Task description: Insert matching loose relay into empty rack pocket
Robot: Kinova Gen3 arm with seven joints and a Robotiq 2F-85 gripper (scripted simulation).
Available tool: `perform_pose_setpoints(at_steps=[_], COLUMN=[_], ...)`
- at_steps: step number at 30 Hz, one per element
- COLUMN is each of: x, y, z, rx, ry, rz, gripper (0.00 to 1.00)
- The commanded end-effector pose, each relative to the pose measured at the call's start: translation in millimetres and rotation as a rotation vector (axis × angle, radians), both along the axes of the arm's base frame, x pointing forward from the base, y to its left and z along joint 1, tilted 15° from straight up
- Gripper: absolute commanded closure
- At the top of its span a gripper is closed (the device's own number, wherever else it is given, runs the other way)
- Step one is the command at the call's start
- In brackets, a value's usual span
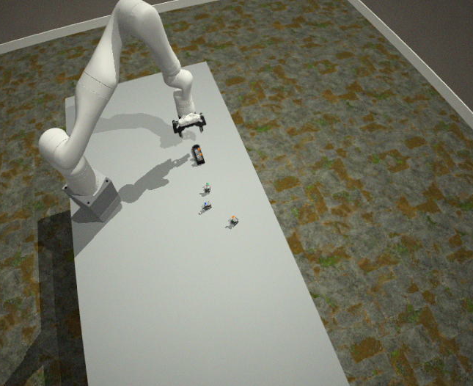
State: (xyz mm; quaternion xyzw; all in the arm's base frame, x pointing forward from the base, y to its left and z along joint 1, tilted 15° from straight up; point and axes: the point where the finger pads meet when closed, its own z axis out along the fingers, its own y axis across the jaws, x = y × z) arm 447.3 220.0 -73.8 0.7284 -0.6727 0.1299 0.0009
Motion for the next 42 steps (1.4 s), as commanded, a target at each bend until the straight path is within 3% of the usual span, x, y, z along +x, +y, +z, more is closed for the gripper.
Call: perform_pose_setpoints(at_steps=[1, 3, 4, 42], x=[0.8, 0.8, 0.8, 0.8], y=[-0.4, -0.4, -0.4, -0.4], z=[1.1, 1.1, 1.1, 1.1], rx=[0.002, 0.002, 0.002, 0.002], ry=[-0.002, -0.002, -0.002, -0.002], rz=[-0.001, -0.001, -0.001, -0.001], gripper=[0.0, 0.0, 1.0, 1.0])
